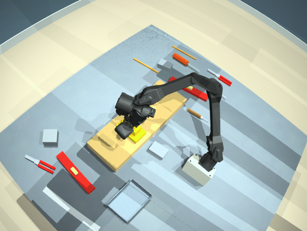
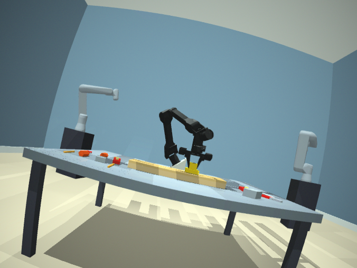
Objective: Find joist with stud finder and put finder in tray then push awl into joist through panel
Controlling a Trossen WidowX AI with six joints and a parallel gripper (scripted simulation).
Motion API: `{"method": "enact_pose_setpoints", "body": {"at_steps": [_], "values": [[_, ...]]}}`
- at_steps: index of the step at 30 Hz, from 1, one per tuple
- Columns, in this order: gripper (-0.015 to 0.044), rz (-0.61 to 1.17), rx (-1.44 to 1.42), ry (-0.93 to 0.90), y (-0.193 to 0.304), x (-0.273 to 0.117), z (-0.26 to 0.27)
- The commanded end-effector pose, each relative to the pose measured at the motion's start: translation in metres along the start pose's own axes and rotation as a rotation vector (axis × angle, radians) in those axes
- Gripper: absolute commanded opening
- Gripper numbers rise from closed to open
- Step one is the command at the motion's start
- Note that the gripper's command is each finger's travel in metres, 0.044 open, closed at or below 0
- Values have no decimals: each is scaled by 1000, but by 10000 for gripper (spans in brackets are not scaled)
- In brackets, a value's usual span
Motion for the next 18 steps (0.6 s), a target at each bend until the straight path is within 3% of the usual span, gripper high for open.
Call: {"method": "enact_pose_setpoints", "body": {"at_steps": [1, 18], "values": [[0, 0, 0, -5, -3, 0, 12], [0, -1, 1, -7, -11, 0, 45]]}}
Point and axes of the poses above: the point midway between the two fingers, 35 mm back from their tips, its own x axis out along the fingers, its own z axis across the jaws, y = z × x, the point moved 4 cm from there along -x, back along the fingers, and after that the axes turned 13 degrees about -x, right-handed, at the moved point
